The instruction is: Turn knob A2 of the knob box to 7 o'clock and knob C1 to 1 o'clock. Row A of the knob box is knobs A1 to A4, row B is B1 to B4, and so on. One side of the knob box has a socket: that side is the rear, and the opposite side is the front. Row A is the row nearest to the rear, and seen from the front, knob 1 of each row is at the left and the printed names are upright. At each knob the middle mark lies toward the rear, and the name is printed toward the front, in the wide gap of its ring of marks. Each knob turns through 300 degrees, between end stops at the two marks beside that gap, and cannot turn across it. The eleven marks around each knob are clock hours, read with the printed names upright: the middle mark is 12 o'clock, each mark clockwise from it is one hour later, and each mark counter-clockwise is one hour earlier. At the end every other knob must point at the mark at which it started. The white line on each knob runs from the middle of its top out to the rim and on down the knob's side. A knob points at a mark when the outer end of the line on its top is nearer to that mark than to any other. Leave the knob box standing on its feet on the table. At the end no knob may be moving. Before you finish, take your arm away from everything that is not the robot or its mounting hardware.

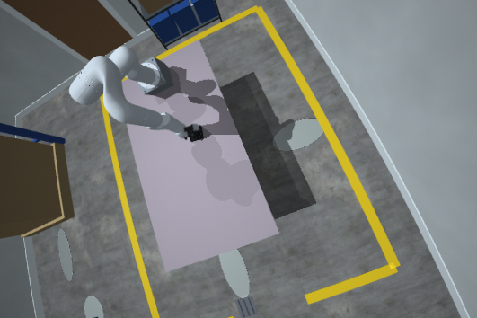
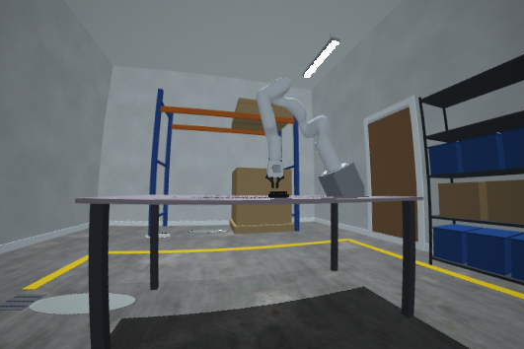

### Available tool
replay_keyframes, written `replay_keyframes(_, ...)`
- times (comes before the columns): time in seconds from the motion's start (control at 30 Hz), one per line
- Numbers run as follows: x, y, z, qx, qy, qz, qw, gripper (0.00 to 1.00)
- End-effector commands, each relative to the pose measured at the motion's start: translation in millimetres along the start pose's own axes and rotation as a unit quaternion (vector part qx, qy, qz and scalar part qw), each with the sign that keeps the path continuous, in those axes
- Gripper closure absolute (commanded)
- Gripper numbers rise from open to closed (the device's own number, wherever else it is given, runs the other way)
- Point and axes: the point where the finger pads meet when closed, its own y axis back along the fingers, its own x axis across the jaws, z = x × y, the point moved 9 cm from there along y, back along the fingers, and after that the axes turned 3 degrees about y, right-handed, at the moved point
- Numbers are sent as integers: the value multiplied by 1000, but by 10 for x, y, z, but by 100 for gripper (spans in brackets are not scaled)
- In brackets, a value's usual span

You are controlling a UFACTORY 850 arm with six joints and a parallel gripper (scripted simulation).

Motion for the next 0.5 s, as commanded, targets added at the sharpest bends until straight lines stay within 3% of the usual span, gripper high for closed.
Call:
replay_keyframes(0.0,3,-58,1,1,0,1,1000,81)
replay_keyframes(0.47,2,-135,2,1,0,1,1000,81)
